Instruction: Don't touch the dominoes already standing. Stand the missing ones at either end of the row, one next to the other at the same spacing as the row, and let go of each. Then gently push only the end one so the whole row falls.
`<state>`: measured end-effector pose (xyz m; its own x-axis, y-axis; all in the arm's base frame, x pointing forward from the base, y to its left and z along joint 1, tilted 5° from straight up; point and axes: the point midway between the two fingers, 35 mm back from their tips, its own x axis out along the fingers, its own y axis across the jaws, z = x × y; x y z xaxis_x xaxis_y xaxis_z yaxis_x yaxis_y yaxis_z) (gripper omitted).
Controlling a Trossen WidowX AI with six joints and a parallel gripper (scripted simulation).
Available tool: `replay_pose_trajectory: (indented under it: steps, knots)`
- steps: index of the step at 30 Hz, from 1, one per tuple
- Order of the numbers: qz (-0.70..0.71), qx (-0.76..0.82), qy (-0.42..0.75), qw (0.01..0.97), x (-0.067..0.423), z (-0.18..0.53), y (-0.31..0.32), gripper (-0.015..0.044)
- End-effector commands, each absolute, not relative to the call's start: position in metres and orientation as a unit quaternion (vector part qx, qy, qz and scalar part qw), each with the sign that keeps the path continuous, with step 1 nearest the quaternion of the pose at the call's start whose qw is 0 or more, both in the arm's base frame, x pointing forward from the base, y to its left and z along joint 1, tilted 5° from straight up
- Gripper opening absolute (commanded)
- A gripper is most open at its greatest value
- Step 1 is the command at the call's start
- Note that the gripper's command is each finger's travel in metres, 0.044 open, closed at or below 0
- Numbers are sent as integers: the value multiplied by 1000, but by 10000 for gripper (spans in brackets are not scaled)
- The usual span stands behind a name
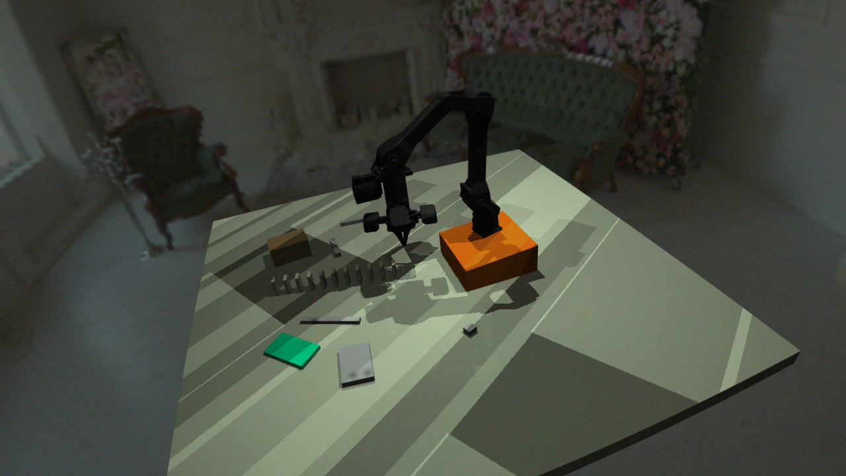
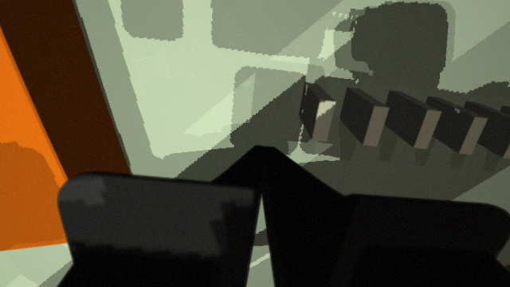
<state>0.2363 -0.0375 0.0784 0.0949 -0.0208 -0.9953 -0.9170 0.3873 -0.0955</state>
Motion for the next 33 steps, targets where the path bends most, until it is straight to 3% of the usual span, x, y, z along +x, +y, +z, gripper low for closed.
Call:
replay_pose_trajectory:
  steps: [1, 8, 15, 33]
  knots:
    - [367, -417, 563, 612, 236, 78, -37, 0]
    - [367, -417, 563, 612, 237, 76, -37, 0]
    - [368, -417, 563, 612, 243, -2, -36, 0]
    - [367, -417, 563, 612, 260, 1, -42, 0]
